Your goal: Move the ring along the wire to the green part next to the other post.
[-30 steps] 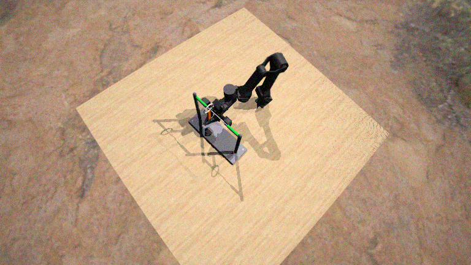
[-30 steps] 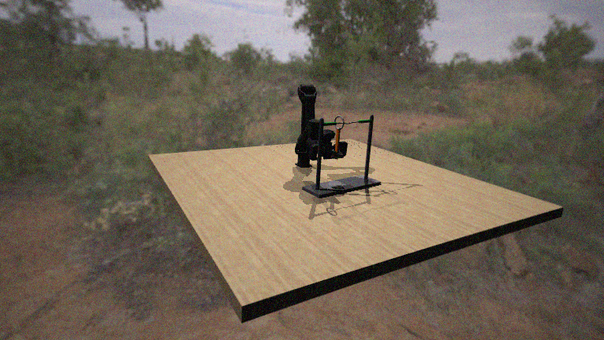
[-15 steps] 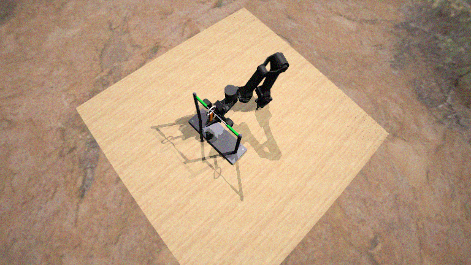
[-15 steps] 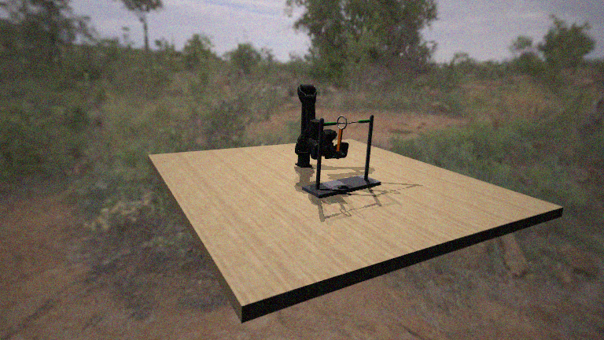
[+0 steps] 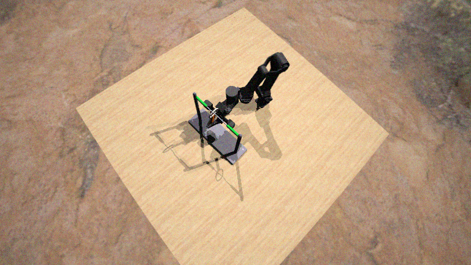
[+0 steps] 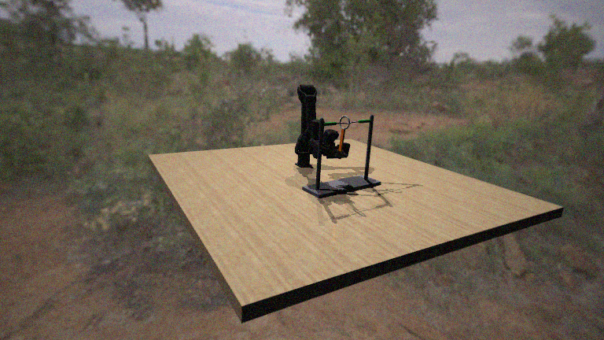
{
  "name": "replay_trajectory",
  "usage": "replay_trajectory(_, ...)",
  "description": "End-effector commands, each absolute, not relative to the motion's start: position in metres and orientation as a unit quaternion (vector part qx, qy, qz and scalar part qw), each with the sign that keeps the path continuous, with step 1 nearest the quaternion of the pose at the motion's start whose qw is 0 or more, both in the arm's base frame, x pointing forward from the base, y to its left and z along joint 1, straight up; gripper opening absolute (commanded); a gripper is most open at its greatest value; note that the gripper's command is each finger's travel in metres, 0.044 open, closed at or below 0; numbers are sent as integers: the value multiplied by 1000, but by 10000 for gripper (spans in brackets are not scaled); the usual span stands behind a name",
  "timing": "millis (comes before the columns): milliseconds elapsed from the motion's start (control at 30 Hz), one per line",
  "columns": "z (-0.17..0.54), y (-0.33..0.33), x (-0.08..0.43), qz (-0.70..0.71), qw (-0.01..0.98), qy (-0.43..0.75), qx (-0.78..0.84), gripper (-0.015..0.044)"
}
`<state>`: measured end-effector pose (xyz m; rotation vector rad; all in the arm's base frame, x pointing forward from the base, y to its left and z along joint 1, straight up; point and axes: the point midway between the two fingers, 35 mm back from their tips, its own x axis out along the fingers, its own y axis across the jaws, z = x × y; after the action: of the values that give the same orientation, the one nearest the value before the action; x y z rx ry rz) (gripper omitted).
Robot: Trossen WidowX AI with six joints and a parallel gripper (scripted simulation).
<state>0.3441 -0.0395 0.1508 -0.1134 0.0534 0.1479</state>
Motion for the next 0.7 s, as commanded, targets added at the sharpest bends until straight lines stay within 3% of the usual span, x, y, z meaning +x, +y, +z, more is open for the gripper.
replay_trajectory(0,147,-36,342,71,995,30,-55,-150)
replay_trajectory(667,147,-12,325,55,994,92,-10,-150)
